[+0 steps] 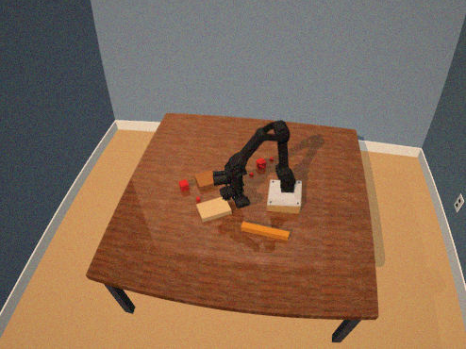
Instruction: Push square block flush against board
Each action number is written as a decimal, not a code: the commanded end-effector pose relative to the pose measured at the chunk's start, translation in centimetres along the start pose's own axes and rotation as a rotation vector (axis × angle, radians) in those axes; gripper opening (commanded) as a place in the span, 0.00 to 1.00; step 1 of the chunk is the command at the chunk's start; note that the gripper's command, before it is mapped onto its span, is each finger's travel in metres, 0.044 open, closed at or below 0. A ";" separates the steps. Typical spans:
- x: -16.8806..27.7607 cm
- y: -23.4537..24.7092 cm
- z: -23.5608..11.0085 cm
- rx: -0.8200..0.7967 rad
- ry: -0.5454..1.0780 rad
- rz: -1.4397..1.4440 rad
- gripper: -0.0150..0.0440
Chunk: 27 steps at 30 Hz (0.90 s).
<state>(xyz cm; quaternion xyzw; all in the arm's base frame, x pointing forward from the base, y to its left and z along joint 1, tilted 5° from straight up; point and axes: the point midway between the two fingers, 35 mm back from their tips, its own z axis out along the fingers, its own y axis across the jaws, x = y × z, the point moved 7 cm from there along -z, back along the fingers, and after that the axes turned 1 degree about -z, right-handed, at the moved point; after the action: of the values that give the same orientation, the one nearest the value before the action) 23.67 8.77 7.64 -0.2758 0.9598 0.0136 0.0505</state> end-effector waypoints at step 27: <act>-1.7 -2.9 -6.0 0.000 0.012 0.237 0.25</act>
<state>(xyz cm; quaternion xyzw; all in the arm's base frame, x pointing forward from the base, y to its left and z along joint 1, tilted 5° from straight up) 24.86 7.22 13.44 -0.1967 0.9794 0.0133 0.0426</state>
